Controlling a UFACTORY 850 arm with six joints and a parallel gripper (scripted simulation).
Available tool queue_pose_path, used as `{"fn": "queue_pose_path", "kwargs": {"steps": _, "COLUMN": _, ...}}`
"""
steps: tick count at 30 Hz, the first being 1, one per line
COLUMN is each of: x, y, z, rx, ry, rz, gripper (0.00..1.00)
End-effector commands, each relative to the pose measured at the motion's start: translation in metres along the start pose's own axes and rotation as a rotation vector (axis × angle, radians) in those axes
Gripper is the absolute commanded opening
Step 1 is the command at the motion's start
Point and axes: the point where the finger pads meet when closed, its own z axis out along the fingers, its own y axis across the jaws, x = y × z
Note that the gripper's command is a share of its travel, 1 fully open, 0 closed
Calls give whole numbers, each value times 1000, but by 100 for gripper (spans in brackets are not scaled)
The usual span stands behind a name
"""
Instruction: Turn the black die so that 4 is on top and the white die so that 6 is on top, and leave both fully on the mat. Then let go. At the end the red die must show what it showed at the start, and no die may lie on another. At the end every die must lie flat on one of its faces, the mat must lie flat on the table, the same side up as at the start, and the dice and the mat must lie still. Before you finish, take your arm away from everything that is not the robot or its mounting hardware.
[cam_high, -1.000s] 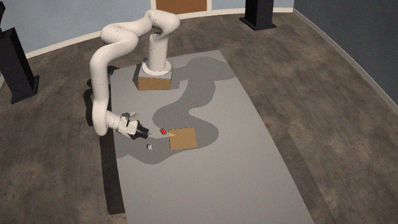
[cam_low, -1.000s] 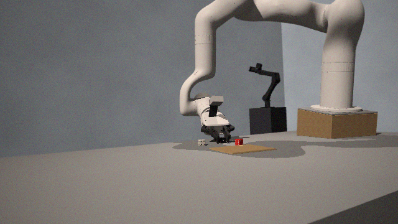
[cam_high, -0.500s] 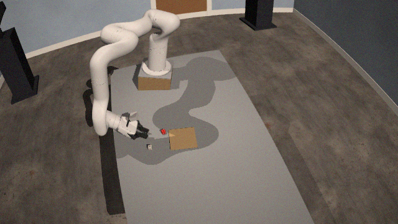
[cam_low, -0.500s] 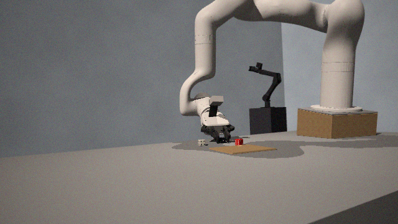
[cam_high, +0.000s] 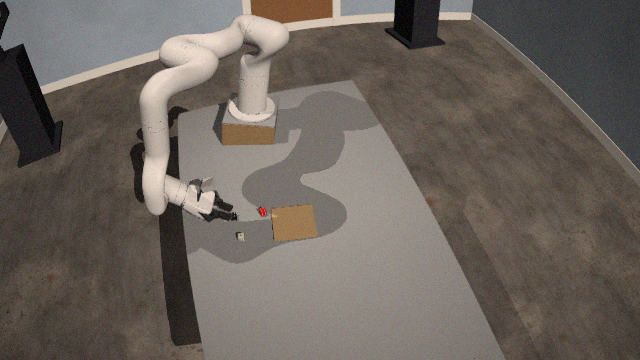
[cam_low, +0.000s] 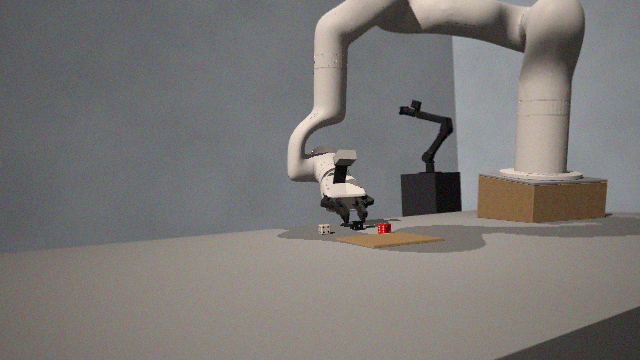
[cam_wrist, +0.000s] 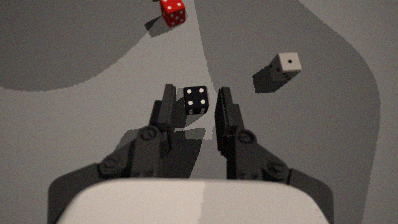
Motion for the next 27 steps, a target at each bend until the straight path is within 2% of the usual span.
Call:
{"fn": "queue_pose_path", "kwargs": {"steps": 1, "x": 1, "y": 1, "z": -9, "rx": 0, "ry": 0, "rz": -1, "gripper": 36}}
{"fn": "queue_pose_path", "kwargs": {"steps": 7, "x": 1, "y": 1, "z": -25, "rx": 0, "ry": 0, "rz": -1, "gripper": 36}}
{"fn": "queue_pose_path", "kwargs": {"steps": 17, "x": 2, "y": 1, "z": -27, "rx": 0, "ry": 0, "rz": -1, "gripper": 36}}
{"fn": "queue_pose_path", "kwargs": {"steps": 27, "x": 35, "y": 1, "z": -45, "rx": 0, "ry": 0, "rz": -1, "gripper": 36}}
